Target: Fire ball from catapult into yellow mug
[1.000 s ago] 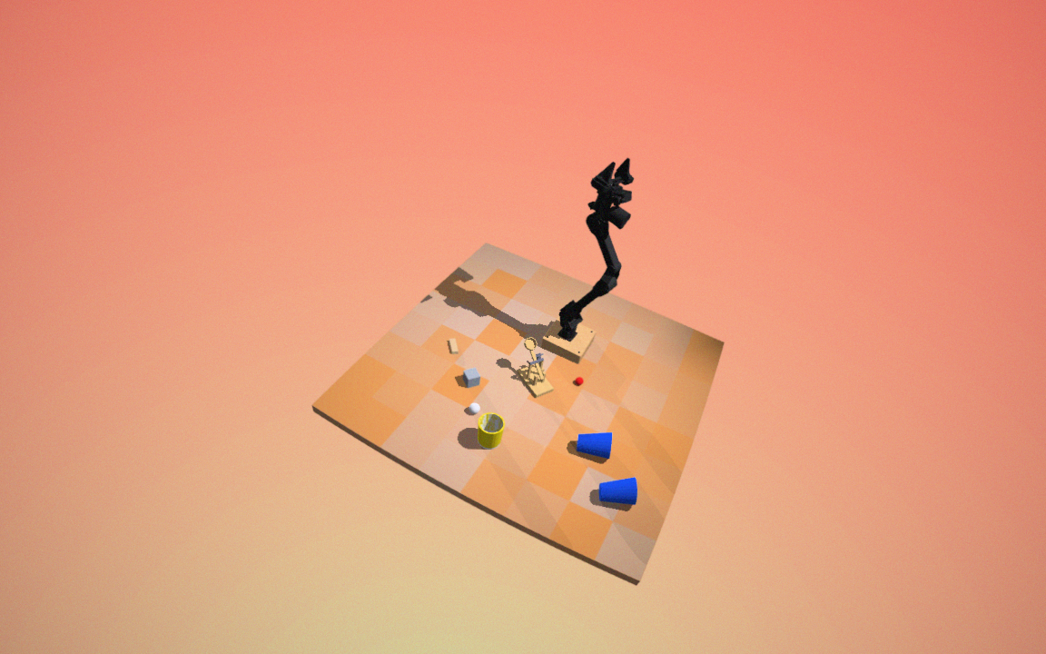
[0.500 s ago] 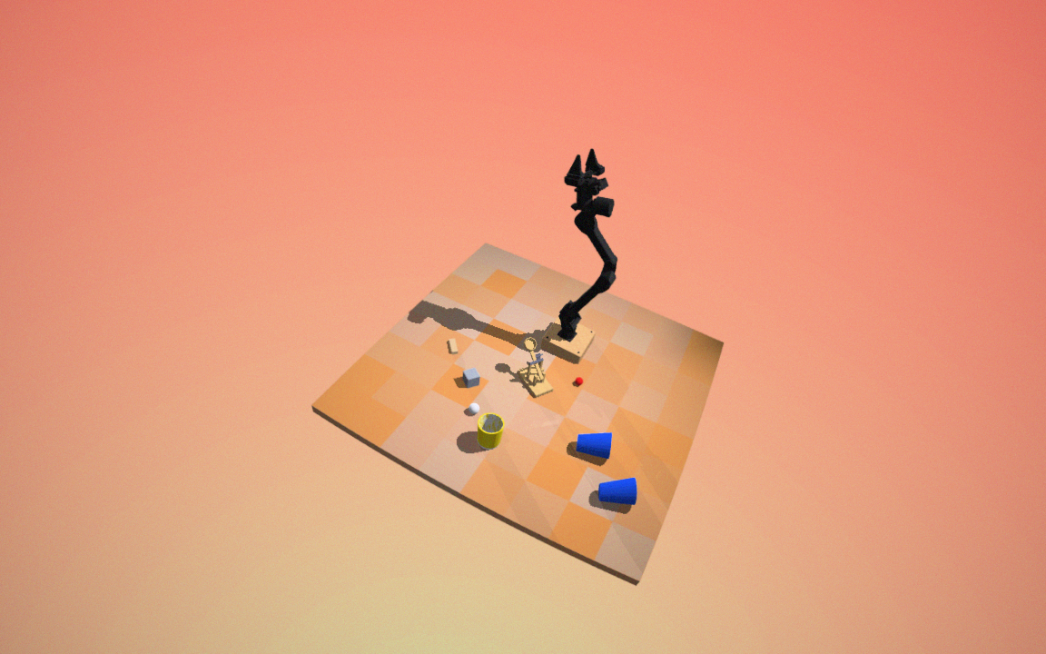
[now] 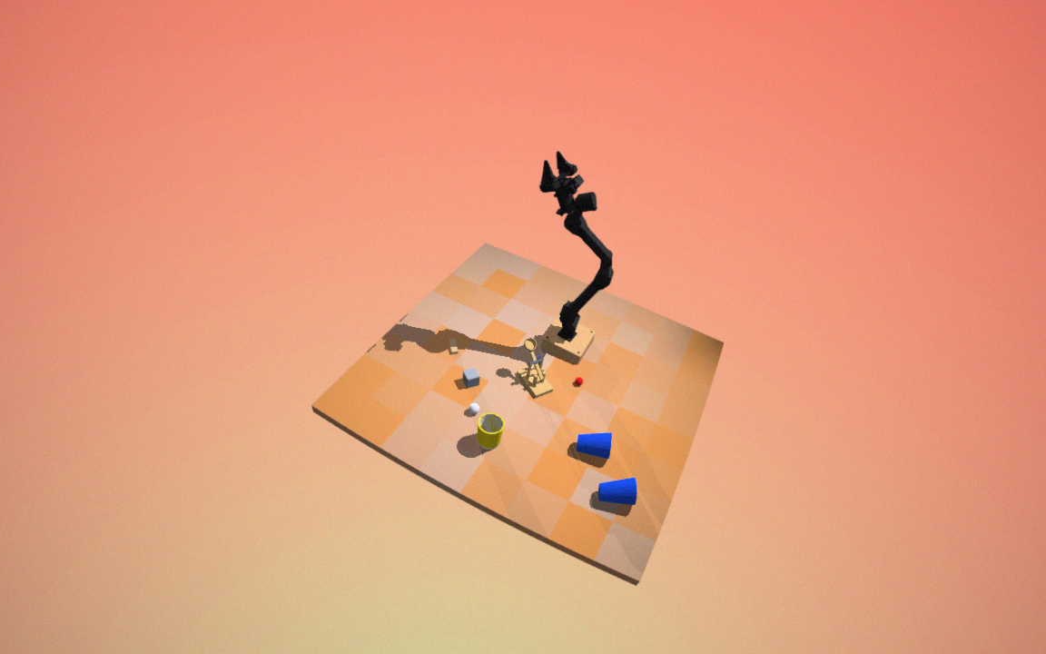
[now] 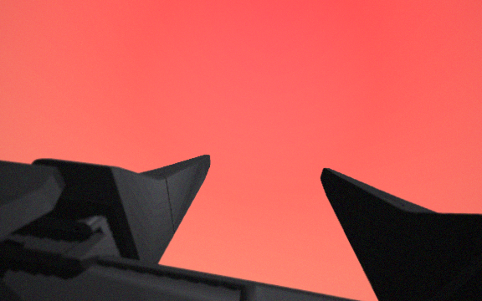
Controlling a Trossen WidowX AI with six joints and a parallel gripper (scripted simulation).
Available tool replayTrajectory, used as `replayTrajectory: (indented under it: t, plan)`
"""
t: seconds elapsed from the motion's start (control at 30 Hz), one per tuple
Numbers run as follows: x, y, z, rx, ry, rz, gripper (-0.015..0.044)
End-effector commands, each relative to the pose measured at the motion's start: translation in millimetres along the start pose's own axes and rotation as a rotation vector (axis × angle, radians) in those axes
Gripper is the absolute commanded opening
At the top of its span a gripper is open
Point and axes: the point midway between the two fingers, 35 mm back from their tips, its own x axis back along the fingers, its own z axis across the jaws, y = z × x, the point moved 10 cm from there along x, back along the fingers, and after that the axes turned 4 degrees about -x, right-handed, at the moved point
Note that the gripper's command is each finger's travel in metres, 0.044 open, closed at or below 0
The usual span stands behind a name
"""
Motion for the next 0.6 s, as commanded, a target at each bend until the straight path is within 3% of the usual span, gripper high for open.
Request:
replayTrajectory:
  t: [0.0, 0.57]
  plan:
    - [1, -19, 10, 0.001, 0.039, 0.079, 0.044]
    - [20, -81, 66, 0.022, 0.268, 0.383, 0.044]
